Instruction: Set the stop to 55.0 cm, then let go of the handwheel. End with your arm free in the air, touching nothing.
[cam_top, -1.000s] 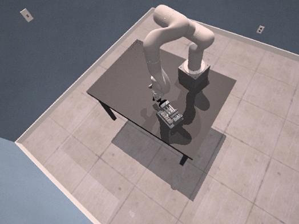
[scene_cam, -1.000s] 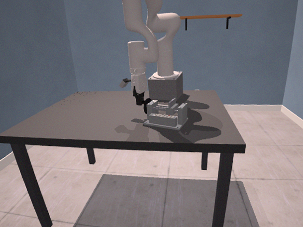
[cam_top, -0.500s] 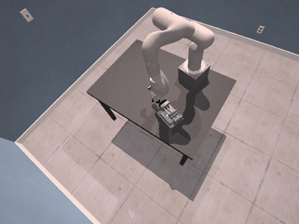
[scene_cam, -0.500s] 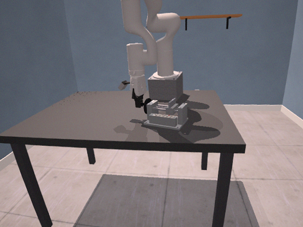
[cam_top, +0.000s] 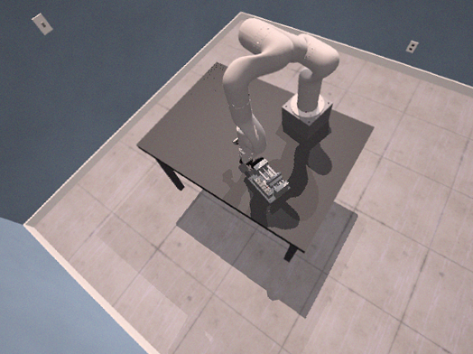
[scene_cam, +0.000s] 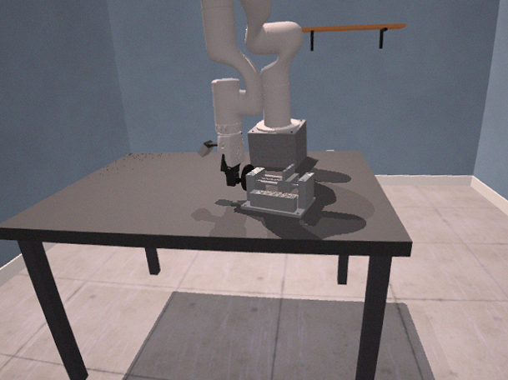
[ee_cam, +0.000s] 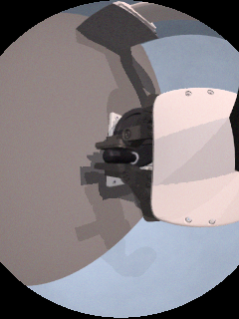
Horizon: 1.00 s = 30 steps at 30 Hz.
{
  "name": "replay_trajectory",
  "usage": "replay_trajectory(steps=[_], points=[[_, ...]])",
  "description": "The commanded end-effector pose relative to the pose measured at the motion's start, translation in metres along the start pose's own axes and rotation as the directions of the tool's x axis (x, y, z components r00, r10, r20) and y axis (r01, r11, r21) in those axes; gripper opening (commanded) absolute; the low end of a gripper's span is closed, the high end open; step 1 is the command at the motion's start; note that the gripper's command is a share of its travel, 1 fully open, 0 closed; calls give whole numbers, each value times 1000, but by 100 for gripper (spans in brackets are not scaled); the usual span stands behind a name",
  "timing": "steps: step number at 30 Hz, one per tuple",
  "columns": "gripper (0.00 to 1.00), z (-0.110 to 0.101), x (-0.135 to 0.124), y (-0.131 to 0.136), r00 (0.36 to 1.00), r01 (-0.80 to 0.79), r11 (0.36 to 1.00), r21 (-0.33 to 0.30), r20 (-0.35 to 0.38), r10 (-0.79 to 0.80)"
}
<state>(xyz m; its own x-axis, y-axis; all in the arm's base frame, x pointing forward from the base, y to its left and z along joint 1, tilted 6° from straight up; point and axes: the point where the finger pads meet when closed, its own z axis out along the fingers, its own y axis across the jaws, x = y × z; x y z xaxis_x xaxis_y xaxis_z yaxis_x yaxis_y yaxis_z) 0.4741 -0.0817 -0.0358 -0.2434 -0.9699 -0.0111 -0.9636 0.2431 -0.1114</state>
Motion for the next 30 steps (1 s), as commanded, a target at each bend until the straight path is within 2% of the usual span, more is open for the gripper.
replay_trajectory(steps=[1,17,30], points=[[6,9,0,1,1000,0,1000,-1,0,0],[6,30,0,23,1000,0,1000,-1,0,0],[6,28,0,46,1000,0,1000,-1,0,0]])
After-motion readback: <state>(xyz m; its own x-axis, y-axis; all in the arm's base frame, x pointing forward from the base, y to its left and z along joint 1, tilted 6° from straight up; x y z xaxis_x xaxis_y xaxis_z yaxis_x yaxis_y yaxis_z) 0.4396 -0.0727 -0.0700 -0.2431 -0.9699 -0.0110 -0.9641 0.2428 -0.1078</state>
